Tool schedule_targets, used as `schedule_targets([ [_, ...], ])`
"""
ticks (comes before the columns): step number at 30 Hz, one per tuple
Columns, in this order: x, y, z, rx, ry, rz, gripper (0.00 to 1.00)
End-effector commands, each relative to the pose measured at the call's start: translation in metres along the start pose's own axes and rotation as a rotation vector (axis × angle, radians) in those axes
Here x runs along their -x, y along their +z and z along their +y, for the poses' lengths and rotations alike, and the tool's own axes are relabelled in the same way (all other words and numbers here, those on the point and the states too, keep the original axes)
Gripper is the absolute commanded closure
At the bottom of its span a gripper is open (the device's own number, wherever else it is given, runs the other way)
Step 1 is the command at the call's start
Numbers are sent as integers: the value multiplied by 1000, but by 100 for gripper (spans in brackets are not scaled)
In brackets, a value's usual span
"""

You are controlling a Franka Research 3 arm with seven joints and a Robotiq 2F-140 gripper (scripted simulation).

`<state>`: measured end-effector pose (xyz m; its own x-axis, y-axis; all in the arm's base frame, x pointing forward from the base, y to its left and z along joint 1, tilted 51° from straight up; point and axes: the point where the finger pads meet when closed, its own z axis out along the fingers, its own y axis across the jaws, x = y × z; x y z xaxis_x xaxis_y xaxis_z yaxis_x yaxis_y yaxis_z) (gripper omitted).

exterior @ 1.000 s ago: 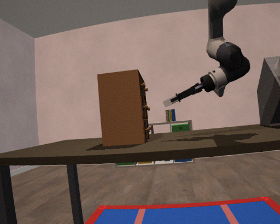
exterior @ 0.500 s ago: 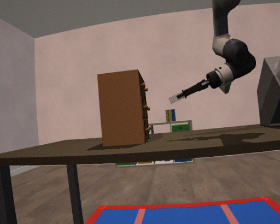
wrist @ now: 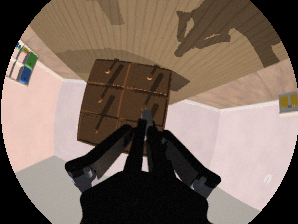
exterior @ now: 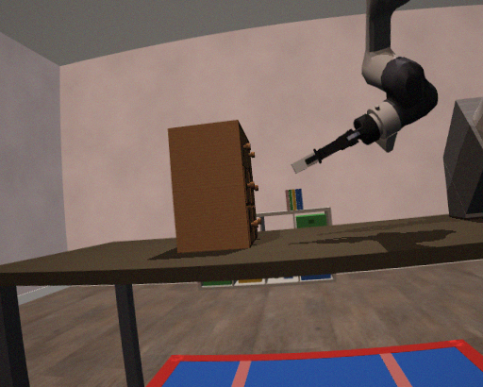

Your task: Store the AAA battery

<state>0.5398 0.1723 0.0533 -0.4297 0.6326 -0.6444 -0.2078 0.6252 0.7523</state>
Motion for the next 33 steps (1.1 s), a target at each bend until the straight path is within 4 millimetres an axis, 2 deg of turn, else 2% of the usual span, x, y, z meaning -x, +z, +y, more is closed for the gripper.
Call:
schedule_targets([
  [1,-5,-8,-3,-7,30,77,100],
  [6,-3,-15,-3,-6,30,138,100],
  [19,14,-56,-3,0,32,519,100],
  [21,14,-56,-3,0,32,519,100],
  [33,27,-91,-3,5,32,841,100],
])
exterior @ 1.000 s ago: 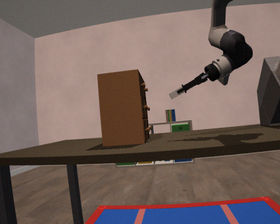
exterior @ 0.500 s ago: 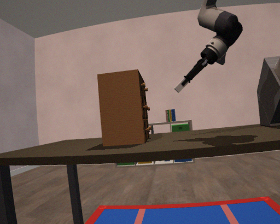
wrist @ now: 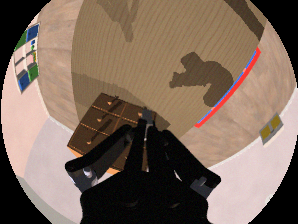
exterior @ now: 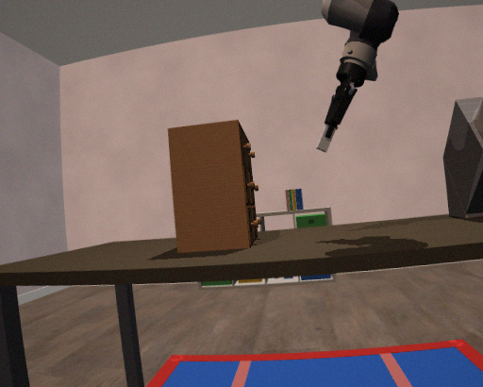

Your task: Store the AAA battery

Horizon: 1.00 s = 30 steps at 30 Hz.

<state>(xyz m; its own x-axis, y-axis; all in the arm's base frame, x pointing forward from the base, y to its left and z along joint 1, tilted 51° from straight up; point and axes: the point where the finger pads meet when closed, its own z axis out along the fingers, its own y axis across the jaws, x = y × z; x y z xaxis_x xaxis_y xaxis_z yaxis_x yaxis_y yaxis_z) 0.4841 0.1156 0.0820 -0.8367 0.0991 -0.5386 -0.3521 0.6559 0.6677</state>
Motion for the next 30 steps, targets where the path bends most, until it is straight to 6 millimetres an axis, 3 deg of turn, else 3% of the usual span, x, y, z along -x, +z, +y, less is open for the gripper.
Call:
schedule_targets([
  [1,-11,-11,1,37,196,190,100],
  [17,-20,-40,2,63,191,449,100],
  [30,-22,-44,2,66,190,489,100],
])
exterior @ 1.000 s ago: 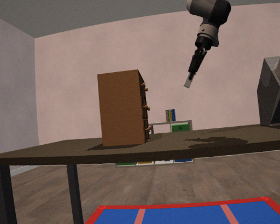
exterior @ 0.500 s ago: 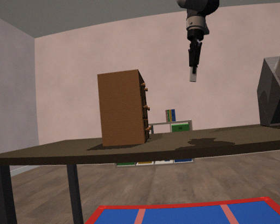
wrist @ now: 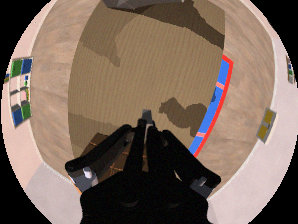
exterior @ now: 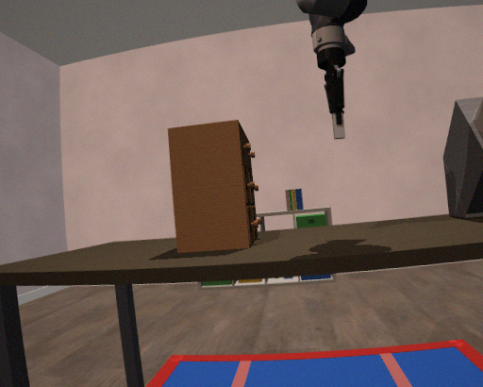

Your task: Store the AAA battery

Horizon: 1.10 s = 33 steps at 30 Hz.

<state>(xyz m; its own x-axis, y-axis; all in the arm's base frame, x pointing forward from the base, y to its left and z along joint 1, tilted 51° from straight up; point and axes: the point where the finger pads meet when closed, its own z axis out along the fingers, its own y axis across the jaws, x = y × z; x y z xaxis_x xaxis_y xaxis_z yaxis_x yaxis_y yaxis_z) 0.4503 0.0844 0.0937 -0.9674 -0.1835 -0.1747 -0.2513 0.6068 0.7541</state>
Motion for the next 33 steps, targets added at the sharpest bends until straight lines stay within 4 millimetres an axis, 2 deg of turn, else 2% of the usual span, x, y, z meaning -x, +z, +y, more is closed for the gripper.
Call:
schedule_targets([
  [1,-3,1,3,10,65,20,100],
  [31,-3,1,3,10,65,20,100],
  [32,-3,1,3,10,60,16,0],
  [33,-3,1,3,10,60,16,0],
])
